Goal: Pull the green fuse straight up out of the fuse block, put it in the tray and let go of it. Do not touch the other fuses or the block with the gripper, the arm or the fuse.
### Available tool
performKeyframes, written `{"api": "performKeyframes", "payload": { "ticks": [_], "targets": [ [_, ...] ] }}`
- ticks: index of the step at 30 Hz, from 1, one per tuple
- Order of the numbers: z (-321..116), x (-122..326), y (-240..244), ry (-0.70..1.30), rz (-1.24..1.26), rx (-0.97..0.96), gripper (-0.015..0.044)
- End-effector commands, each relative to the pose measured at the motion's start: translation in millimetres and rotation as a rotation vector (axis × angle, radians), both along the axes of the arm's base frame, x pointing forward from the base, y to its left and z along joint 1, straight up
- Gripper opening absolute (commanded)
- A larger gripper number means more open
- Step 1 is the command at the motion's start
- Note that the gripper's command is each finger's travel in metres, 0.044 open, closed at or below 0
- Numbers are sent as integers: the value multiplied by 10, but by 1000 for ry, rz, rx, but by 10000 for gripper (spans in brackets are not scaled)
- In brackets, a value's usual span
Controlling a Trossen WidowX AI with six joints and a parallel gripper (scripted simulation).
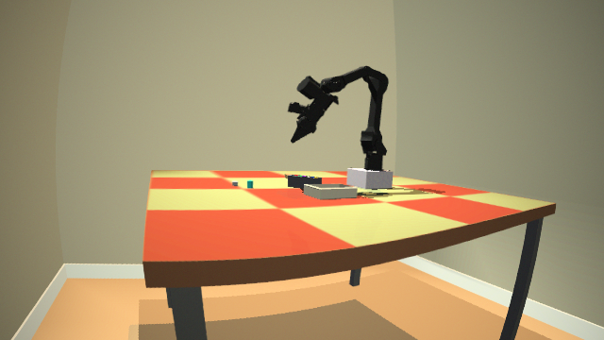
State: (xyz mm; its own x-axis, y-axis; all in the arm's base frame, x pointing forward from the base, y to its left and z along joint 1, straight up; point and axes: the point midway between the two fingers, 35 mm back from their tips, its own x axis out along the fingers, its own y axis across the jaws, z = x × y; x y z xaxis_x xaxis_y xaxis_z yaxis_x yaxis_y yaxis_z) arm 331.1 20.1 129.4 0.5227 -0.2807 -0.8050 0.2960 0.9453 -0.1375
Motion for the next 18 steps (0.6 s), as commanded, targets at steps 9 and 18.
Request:
{"api": "performKeyframes", "payload": {
  "ticks": [9, 18],
  "targets": [
    [-764, -146, -129, 621, 810, 36, 61],
    [-764, -150, -151, 621, 810, 36, 61]
  ]
}}
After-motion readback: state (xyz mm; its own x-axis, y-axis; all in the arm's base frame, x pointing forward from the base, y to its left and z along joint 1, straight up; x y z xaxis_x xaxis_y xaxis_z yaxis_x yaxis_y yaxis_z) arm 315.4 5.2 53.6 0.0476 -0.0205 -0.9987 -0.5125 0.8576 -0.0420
